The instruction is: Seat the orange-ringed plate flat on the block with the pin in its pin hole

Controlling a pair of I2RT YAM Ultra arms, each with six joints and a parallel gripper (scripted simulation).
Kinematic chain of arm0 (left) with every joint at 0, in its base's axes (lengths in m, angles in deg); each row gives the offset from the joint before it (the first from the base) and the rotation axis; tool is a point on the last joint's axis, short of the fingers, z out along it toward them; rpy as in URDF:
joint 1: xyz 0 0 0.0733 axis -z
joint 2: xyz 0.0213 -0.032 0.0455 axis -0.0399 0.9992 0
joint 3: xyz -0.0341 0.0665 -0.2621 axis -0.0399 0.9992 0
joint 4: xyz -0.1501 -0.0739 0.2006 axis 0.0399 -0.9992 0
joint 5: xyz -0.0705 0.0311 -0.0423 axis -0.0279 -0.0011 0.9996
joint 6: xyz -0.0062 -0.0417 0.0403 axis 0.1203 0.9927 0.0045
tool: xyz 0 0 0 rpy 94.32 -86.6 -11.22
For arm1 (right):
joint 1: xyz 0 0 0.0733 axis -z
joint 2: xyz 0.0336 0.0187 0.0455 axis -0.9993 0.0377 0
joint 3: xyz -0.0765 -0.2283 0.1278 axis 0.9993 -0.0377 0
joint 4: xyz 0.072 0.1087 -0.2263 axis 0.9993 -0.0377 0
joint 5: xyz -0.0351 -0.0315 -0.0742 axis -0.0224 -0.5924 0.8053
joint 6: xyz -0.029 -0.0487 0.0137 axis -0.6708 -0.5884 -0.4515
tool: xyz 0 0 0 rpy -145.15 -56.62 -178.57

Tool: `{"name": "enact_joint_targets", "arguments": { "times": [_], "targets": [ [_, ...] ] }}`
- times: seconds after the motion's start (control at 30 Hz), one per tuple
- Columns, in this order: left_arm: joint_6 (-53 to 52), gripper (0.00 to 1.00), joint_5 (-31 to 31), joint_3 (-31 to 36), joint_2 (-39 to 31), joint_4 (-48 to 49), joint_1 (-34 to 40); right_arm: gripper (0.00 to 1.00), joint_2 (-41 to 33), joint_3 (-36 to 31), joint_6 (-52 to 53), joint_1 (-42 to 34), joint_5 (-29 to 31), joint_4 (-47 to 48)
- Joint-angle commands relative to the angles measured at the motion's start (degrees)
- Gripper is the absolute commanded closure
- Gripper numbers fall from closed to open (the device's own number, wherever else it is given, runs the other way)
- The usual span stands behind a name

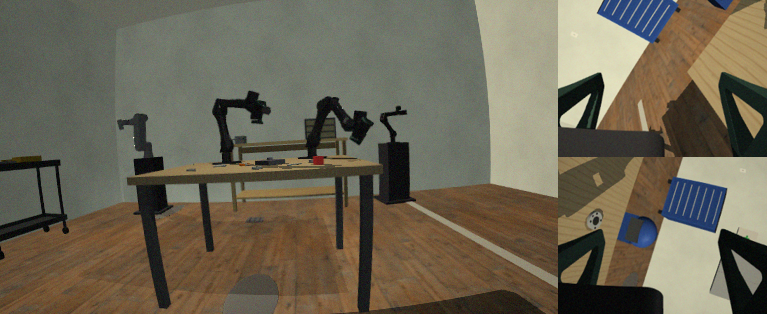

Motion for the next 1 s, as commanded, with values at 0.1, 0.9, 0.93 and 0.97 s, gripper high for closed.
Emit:
{"name": "enact_joint_targets", "arguments": {
  "times": [0.1, 0.9, 0.93, 0.97],
  "targets": [
    [0.3, 0.00, 0.2, -0.4, -0.5, -0.9, 0.0, 0.00, -0.6, 0.7, 0.3, 0.0, 0.0, -0.2],
    [0.3, 0.20, 0.2, -0.3, -0.5, -0.8, 0.0, 0.00, -0.6, 0.7, 0.3, 0.0, 0.0, -0.2],
    [0.3, 0.20, 0.2, -0.3, -0.5, -0.8, 0.0, 0.00, -0.6, 0.7, 0.3, 0.0, 0.0, -0.2],
    [0.3, 0.20, 0.2, -0.3, -0.5, -0.8, 0.0, 0.00, -0.6, 0.7, 0.3, 0.0, 0.0, -0.2]
  ]
}}
